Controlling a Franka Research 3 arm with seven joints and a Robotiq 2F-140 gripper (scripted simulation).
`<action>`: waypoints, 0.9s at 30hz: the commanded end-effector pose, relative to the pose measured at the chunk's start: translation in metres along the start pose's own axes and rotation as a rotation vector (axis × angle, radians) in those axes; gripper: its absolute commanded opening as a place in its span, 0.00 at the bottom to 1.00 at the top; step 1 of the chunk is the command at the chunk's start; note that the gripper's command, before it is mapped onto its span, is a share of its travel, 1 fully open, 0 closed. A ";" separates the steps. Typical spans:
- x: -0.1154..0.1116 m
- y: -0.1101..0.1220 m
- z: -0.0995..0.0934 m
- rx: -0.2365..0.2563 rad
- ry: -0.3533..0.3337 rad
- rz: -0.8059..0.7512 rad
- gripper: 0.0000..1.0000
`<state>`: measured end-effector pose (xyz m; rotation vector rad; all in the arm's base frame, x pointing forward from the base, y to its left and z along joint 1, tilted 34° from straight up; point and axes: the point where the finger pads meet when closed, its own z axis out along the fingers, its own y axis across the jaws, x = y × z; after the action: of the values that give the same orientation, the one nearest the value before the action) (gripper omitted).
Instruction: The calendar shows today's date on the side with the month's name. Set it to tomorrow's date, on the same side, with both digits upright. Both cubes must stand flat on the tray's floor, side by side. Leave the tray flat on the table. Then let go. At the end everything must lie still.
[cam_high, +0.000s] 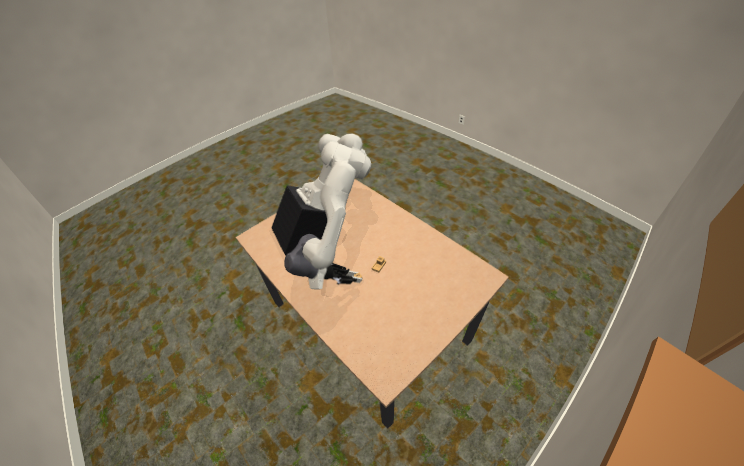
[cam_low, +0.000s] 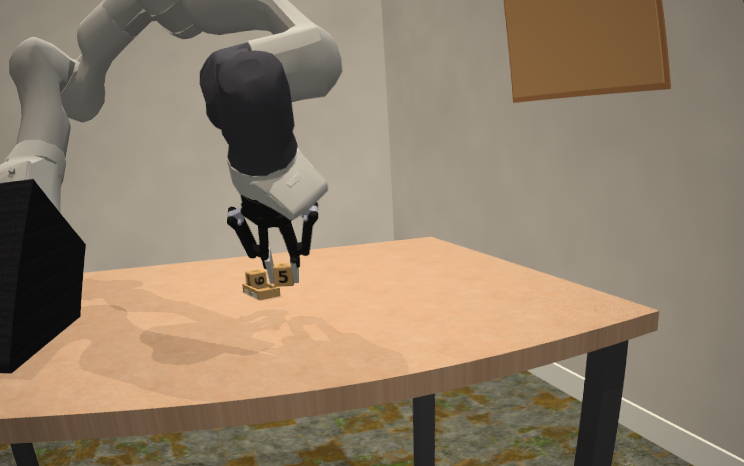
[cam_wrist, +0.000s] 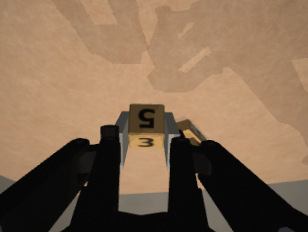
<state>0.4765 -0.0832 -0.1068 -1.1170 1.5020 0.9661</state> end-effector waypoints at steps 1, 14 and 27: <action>0.005 -0.002 0.006 0.002 0.002 -0.009 0.17; 0.019 -0.002 0.020 0.002 0.002 -0.009 0.17; 0.028 -0.002 0.029 0.002 0.002 -0.009 0.17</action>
<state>0.4809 -0.0626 -0.1378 -1.1176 1.5015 0.9666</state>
